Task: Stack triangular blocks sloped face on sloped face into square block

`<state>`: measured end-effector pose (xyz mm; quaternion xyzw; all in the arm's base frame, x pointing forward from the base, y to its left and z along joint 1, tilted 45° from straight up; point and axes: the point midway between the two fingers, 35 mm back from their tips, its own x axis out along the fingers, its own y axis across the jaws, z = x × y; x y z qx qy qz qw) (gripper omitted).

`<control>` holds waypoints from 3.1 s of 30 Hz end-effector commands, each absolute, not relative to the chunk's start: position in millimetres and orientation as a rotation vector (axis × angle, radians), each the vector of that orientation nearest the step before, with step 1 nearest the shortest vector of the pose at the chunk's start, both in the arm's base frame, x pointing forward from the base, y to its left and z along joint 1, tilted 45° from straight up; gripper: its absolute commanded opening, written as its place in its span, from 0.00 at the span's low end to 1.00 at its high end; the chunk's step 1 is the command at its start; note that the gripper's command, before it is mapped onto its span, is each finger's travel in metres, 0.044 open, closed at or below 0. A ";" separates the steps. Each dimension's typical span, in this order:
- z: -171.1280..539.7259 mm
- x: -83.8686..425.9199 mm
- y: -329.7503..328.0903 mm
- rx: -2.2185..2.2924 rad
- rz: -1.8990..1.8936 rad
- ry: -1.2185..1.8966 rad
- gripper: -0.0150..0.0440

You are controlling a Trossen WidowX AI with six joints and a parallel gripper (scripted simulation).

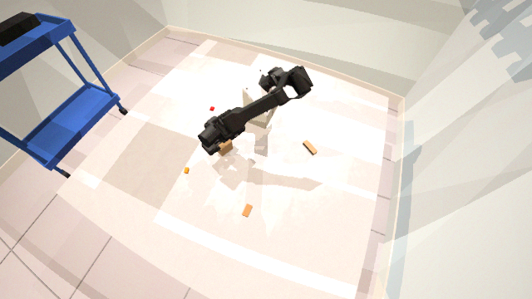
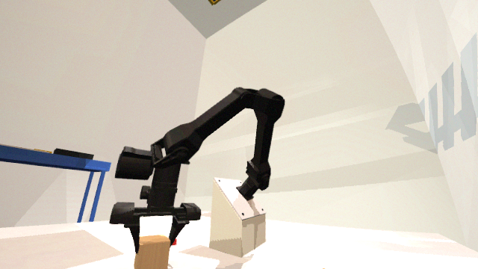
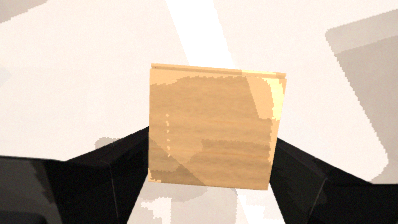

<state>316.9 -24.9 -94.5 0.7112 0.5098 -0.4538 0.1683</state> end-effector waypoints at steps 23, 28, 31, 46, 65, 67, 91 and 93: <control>-96.0 316.9 -23.9 2.029 -1.290 1.451 0.25; -96.0 316.8 -24.3 2.024 -1.291 1.450 0.39; -96.0 316.8 -24.3 2.024 -1.291 1.450 0.52; -96.0 316.8 -24.3 2.024 -1.291 1.450 1.00; -6.1 309.7 -88.5 2.021 -1.294 1.446 1.00; -11.9 314.2 -87.7 2.041 -1.285 1.422 1.00; -11.9 314.2 -87.7 2.041 -1.285 1.422 1.00; -11.9 314.2 -87.7 2.041 -1.285 1.422 1.00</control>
